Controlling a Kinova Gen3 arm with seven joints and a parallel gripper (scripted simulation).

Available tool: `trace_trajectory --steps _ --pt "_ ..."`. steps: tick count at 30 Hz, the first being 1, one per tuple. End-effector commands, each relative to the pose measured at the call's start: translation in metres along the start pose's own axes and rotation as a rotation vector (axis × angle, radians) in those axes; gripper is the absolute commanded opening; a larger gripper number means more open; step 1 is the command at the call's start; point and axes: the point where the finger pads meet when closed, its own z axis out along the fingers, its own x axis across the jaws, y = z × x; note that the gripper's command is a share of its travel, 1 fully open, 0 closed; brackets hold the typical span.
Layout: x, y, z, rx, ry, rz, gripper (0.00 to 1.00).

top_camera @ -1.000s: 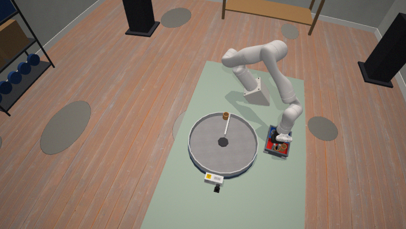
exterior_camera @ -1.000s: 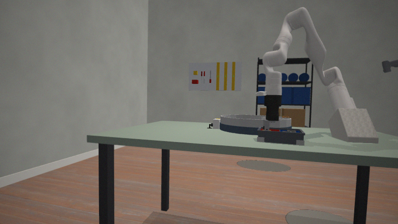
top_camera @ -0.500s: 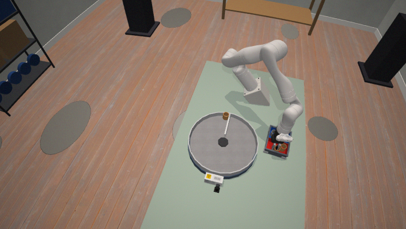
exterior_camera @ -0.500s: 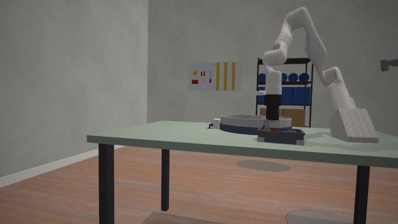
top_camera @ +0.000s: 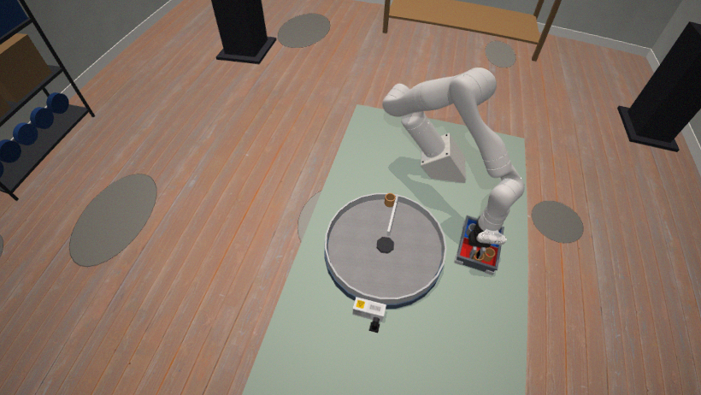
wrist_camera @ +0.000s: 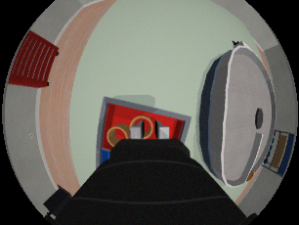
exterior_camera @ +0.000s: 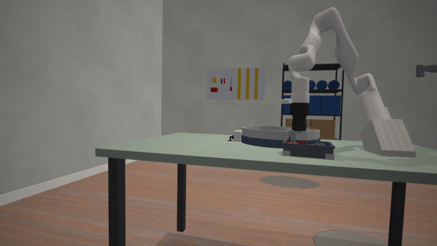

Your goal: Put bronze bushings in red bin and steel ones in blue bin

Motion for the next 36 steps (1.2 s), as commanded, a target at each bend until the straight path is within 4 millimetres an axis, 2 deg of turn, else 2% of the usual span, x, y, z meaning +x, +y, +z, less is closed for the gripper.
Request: trace_trajectory --steps 1,36 --pt "-0.0008 -0.0008 -0.0018 0.003 -0.002 0.000 0.47" --pt "-0.0008 -0.0008 -0.0113 0.003 -0.002 0.000 0.47"
